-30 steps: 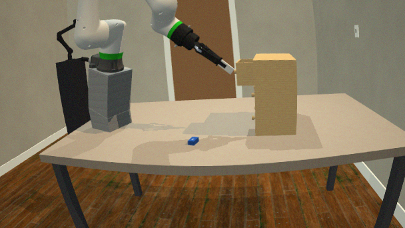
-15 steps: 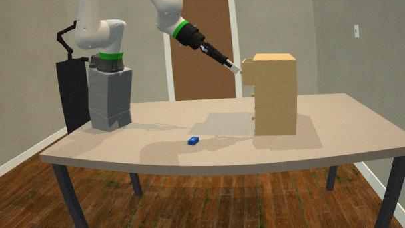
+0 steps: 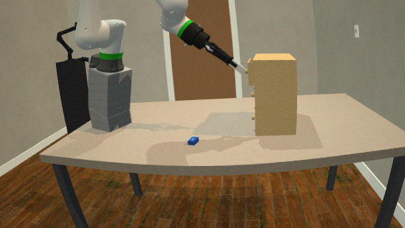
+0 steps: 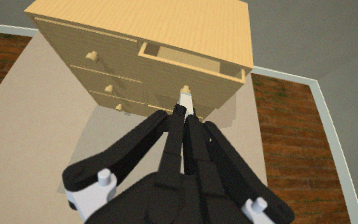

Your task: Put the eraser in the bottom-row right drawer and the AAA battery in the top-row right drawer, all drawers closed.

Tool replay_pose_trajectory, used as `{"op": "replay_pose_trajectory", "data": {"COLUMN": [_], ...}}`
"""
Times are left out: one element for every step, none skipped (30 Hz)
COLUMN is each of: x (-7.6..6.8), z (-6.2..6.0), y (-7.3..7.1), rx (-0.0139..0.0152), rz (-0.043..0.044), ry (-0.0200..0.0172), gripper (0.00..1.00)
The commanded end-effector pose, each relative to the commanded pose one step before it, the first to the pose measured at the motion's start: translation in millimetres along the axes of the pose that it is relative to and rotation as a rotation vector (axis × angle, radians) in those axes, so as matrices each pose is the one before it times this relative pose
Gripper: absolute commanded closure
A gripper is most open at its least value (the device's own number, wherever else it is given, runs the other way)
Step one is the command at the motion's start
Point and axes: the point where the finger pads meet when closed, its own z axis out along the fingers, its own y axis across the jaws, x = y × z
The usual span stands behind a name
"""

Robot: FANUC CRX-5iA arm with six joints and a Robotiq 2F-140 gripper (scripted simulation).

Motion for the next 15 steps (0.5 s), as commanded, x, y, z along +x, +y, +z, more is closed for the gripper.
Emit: {"op": "replay_pose_trajectory", "data": {"x": [3.5,0.78,0.74,0.71,0.68,0.0,0.0,0.65,0.61,0.58,0.55,0.51,0.48,0.45,0.41], "z": [4.03,0.93,0.88,0.85,0.81,0.0,0.0,0.77,0.73,0.69,0.65,0.61,0.57,0.53,0.49], "y": [0.01,0.0,0.0,0.0,0.0,0.0,0.0,0.0,0.0,0.0,0.0,0.0,0.0,0.0,0.0], "rx": [0.00015,0.0,0.0,0.0,0.0,0.0,0.0,0.00001,-0.00001,0.0,0.0,0.0,0.0,0.0,0.0], "rz": [-0.00001,0.0,0.0,0.0,0.0,0.0,0.0,0.0,0.0,0.0,0.0,0.0,0.0,0.0,0.0], "ry": [0.00006,0.0,-0.00001,0.0,0.00001,0.0,0.0,0.00001,-0.00001,-0.00001,0.0,0.0,0.00001,0.00001,-0.00001], "gripper": [1.0,1.0,1.0,1.0,1.0,1.0,1.0,1.0,1.0,1.0,1.0,1.0,1.0,1.0,1.0]}}
